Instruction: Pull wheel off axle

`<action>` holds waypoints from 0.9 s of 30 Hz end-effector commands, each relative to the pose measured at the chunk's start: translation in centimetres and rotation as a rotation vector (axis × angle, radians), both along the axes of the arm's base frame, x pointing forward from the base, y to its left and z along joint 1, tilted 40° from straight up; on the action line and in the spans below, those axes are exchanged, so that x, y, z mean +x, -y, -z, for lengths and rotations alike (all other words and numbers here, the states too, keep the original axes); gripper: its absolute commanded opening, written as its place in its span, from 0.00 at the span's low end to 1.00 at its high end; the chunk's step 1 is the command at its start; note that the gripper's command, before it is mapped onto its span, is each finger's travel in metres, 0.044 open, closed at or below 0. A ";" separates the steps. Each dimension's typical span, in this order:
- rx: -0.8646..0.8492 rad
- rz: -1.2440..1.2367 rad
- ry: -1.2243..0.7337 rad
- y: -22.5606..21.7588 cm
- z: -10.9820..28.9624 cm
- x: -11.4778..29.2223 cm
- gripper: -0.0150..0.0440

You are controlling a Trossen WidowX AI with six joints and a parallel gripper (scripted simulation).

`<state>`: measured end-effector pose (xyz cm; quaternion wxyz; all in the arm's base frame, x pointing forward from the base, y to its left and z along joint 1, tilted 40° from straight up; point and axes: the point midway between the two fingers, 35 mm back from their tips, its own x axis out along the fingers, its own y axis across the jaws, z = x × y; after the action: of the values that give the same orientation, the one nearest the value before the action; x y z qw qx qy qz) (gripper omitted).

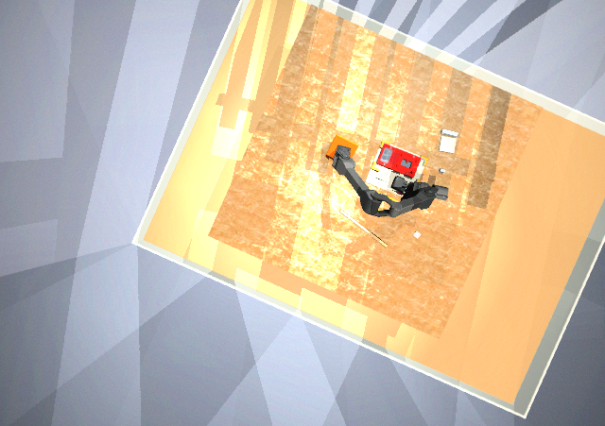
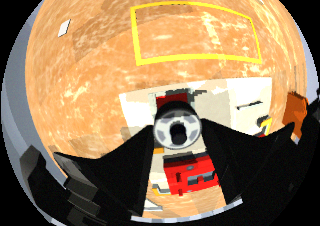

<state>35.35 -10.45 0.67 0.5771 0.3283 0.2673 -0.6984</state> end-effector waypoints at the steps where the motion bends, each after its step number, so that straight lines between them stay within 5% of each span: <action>1: 0.001 -0.004 -0.001 -0.4 -0.2 0.0 0.25; 27: 0.000 -0.006 -0.001 -1.0 -0.9 0.1 0.25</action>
<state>35.38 -9.80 1.41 0.5777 0.3259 0.2695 -0.6982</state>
